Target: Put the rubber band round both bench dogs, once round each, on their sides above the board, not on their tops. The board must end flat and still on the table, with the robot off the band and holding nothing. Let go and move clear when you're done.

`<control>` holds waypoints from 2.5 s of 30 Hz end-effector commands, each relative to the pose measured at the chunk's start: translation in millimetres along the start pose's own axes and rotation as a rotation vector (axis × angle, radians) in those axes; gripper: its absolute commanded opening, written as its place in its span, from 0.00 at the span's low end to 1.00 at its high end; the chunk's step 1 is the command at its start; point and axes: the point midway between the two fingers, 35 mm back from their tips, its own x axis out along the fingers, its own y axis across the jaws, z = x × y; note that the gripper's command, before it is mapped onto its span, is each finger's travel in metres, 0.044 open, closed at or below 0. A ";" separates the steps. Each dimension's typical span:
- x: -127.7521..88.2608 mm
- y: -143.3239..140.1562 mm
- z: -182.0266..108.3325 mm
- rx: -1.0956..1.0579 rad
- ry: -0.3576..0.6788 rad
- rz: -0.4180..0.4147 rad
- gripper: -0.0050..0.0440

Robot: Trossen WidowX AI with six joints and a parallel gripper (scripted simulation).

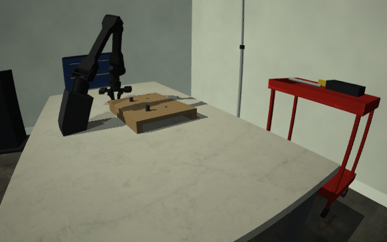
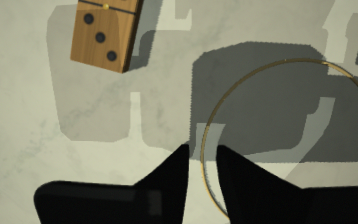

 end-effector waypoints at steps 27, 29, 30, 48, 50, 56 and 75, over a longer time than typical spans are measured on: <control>-3.2 -2.7 5.4 0.013 -0.016 -0.004 0.10; -7.8 -3.6 9.4 0.016 -0.022 -0.005 0.10; -10.8 -3.6 10.6 0.016 -0.022 -0.005 0.10; -62.1 -2.3 26.3 0.017 -0.023 -0.002 0.03; -68.7 -2.1 27.5 0.018 -0.023 -0.002 0.00; -88.6 -1.6 30.2 0.018 -0.023 -0.001 0.00; -138.5 -0.8 30.6 0.018 -0.024 0.000 0.00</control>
